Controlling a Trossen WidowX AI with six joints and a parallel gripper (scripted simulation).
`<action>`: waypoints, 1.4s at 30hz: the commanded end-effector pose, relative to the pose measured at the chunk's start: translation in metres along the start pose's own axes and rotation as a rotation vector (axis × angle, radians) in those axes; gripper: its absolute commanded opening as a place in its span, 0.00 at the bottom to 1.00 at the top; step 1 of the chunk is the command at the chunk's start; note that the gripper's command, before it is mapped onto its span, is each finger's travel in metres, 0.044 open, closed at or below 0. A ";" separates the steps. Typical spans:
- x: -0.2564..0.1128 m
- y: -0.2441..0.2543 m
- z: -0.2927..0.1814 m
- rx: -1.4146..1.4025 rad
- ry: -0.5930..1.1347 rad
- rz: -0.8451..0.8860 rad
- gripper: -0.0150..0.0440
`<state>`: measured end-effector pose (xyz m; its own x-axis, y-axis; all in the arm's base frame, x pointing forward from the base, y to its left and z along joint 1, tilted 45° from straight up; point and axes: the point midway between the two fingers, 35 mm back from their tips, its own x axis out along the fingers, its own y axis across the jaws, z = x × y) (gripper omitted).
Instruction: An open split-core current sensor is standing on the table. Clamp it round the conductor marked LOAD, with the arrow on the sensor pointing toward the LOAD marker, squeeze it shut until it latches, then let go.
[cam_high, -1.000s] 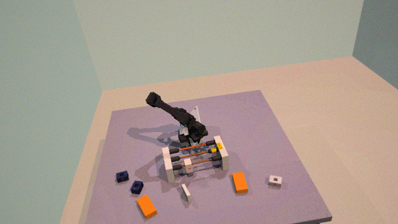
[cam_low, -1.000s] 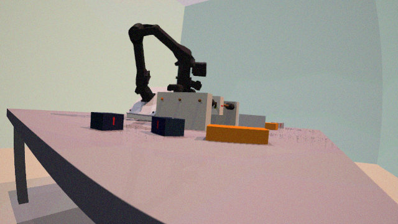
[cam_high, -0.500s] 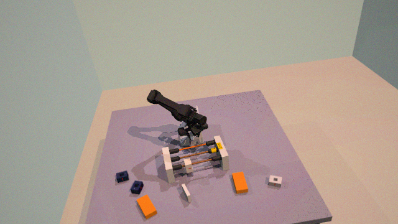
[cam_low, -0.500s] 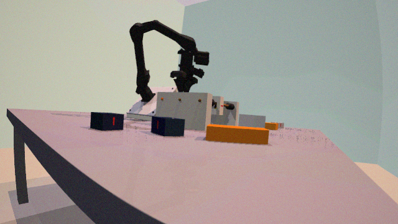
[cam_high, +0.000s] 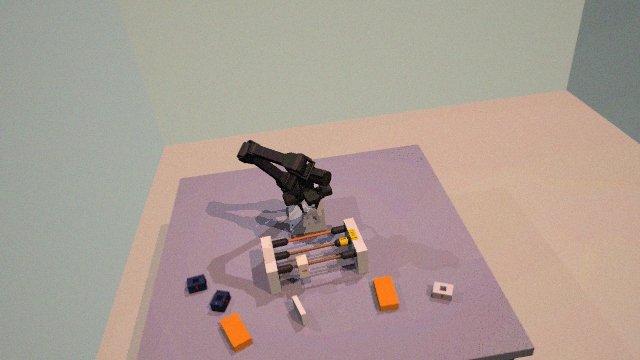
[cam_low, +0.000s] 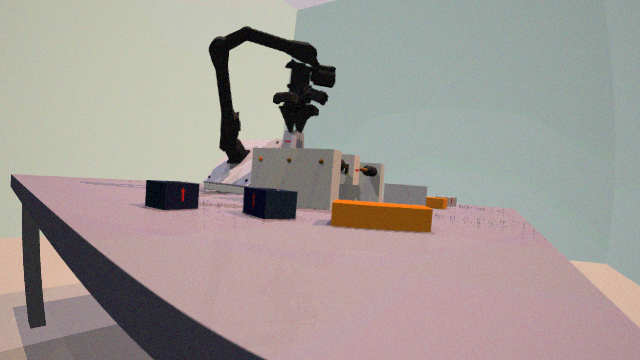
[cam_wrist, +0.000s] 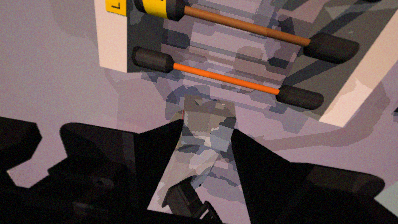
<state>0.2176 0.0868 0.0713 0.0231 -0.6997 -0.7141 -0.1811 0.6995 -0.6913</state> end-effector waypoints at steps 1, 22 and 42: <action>-0.004 0.000 0.008 0.097 -0.001 0.004 0.25; -0.004 -0.003 0.070 0.944 -0.002 0.009 0.25; 0.007 -0.011 0.121 1.652 -0.003 0.007 0.25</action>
<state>0.3341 0.0912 0.0612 0.0247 -0.6951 -0.7185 0.9870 0.1311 -0.0929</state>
